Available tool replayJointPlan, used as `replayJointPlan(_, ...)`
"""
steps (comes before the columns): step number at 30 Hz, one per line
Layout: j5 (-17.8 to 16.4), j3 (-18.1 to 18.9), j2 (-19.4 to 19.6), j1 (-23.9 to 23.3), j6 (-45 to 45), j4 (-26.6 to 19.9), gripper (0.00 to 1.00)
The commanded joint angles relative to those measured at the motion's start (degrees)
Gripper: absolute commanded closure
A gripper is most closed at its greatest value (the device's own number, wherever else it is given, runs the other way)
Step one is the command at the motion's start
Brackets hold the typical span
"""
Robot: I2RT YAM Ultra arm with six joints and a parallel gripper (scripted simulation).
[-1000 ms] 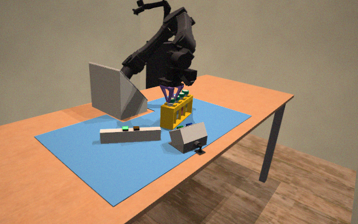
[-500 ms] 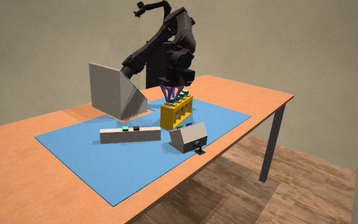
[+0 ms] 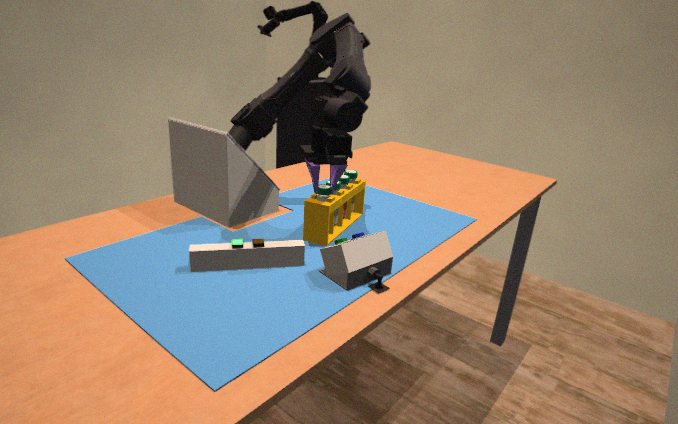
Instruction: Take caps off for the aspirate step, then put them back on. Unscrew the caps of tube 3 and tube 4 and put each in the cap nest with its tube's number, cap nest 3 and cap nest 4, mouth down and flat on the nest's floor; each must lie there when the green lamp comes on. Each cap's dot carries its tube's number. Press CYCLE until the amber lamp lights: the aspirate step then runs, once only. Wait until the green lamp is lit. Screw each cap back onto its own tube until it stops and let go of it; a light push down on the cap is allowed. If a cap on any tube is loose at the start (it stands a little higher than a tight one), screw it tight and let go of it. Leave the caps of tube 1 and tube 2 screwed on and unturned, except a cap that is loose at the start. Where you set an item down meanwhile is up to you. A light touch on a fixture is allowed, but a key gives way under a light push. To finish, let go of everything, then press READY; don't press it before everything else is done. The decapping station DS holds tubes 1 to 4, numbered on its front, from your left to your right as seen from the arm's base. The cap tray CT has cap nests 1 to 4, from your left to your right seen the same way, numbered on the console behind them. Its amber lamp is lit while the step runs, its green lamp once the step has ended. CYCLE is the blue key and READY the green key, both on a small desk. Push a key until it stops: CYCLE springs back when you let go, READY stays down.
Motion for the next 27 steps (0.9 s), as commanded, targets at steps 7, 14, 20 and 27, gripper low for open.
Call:
replayJointPlan(7, -0.12, 0.07, -0.22, -0.54, 12.45, 0.07, 1.0)
replayJointPlan(14, -0.12, 0.06, -0.23, -0.53, 12.46, 0.08, 0.51)
replayJointPlan(20, -0.12, 0.06, -0.22, -0.53, 12.46, 0.08, 0.51)
replayJointPlan(27, -0.09, 0.2, -0.26, -0.65, 3.14, -0.2, 0.51)
